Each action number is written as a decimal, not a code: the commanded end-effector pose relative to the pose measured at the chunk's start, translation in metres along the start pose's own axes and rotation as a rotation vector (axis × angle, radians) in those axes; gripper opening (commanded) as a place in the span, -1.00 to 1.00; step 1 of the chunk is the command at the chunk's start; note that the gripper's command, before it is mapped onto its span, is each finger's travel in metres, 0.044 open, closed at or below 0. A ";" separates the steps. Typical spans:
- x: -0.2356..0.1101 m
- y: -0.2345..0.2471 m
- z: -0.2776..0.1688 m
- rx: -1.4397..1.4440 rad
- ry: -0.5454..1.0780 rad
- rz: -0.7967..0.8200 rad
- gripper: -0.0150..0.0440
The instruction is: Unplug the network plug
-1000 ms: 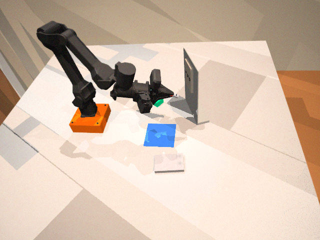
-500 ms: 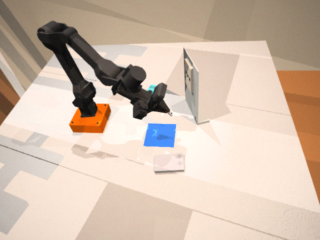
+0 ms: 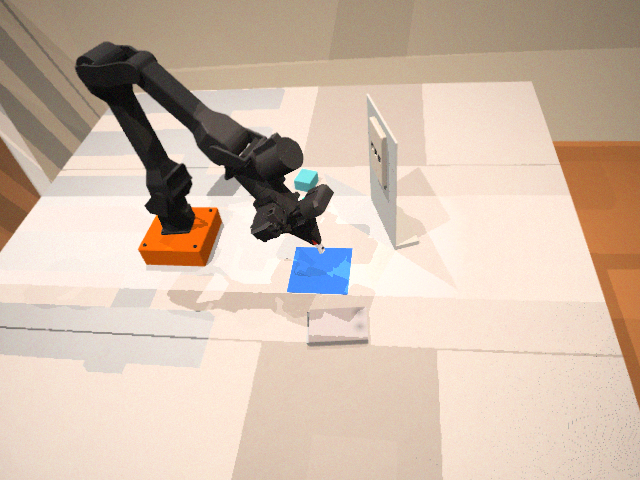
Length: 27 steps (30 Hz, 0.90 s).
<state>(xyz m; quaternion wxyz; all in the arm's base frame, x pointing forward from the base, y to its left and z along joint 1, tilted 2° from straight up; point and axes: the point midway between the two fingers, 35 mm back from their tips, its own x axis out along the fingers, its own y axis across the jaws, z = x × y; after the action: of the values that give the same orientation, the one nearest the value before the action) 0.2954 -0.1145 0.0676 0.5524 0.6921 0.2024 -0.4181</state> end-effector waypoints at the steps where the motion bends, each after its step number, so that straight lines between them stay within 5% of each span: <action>1: 0.001 0.000 0.001 -0.007 -0.009 -0.002 -0.49; 27: 0.035 -0.022 0.001 -0.001 -0.004 -0.006 -0.49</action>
<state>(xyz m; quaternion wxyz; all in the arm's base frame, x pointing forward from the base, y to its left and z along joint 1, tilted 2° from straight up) 0.2989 -0.1155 0.0312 0.5526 0.6903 0.2040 -0.4201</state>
